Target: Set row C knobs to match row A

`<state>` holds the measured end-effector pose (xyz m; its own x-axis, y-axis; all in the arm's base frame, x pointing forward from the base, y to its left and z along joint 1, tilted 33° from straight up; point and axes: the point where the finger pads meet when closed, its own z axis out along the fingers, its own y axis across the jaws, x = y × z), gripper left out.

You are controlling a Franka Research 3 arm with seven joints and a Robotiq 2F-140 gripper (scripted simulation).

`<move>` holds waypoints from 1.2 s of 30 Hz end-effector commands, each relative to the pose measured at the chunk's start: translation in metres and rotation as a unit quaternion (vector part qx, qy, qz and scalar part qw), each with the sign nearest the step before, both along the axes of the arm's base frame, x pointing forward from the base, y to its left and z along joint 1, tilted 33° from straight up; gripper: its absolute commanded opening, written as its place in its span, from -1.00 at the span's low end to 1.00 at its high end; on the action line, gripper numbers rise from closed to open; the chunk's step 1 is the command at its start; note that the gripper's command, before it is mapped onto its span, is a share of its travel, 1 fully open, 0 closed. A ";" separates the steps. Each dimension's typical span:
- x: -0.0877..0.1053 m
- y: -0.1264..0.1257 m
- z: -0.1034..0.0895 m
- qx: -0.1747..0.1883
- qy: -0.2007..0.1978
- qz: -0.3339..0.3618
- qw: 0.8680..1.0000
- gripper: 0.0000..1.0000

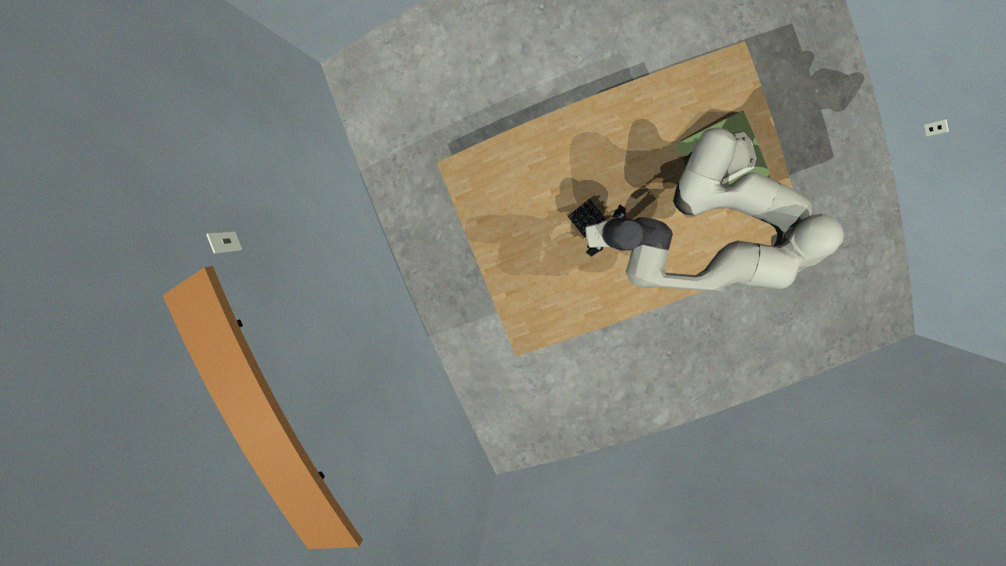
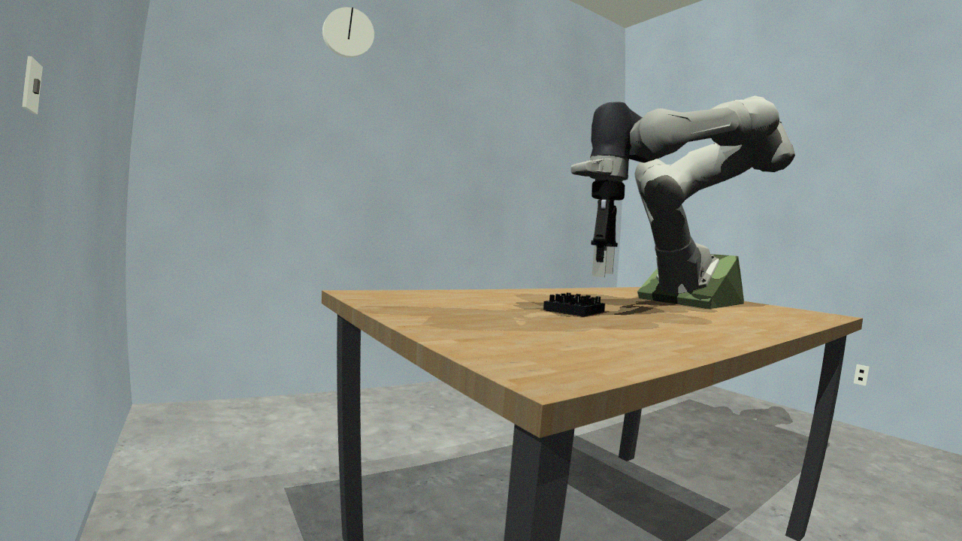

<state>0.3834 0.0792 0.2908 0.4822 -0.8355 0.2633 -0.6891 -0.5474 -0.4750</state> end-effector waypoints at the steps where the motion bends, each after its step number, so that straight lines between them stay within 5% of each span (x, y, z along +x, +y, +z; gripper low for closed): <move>1: 0.000 0.000 -0.001 0.002 0.000 -0.002 1.000 1.00; 36: -0.007 0.023 -0.003 0.002 0.000 -0.002 1.000 1.00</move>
<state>0.3788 0.0963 0.2890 0.4943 -0.8244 0.2756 -0.6791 -0.5642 -0.4696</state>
